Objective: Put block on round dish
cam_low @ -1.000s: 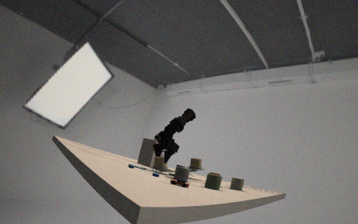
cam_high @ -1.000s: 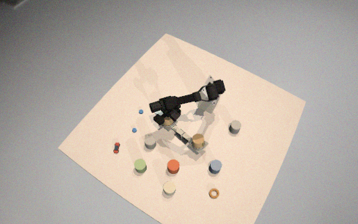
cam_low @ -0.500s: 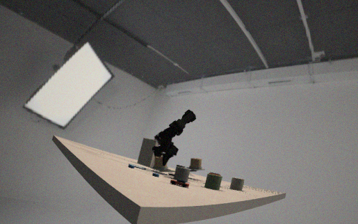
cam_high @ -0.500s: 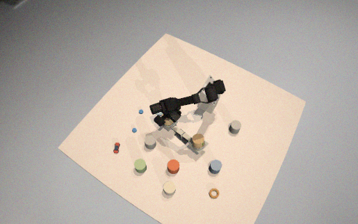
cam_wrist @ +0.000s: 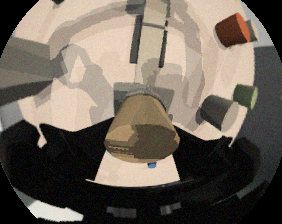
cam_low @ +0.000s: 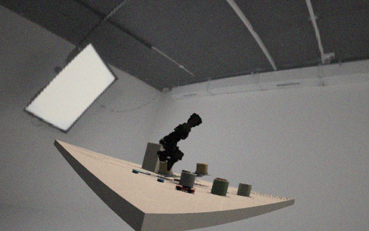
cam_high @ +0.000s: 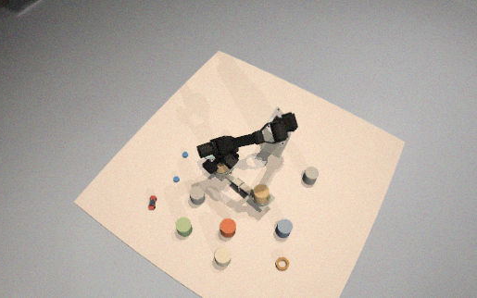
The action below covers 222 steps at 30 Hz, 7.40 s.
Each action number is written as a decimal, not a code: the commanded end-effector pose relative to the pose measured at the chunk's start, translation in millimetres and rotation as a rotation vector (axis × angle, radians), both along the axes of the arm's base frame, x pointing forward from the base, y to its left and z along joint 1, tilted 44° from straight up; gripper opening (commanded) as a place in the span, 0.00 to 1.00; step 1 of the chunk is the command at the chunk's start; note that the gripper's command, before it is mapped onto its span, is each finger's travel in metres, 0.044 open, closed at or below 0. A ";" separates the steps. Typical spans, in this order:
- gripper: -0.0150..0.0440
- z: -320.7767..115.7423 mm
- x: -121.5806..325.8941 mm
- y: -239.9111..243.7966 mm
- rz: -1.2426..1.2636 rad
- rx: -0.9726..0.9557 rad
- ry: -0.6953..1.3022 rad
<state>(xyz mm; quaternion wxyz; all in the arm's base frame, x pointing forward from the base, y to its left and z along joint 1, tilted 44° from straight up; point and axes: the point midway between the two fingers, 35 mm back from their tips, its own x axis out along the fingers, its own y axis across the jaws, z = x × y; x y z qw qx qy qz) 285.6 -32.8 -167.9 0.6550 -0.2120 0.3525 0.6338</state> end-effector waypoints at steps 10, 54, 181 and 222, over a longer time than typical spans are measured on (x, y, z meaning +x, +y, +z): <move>0.25 10.6 4.6 -12.5 -0.002 -0.004 -0.005; 0.25 48.7 10.7 -51.4 -0.002 -0.009 -0.004; 0.25 -28.3 -115.4 -142.7 -0.005 -0.029 0.007; 0.34 -106.6 -171.3 -103.0 0.003 -0.017 0.006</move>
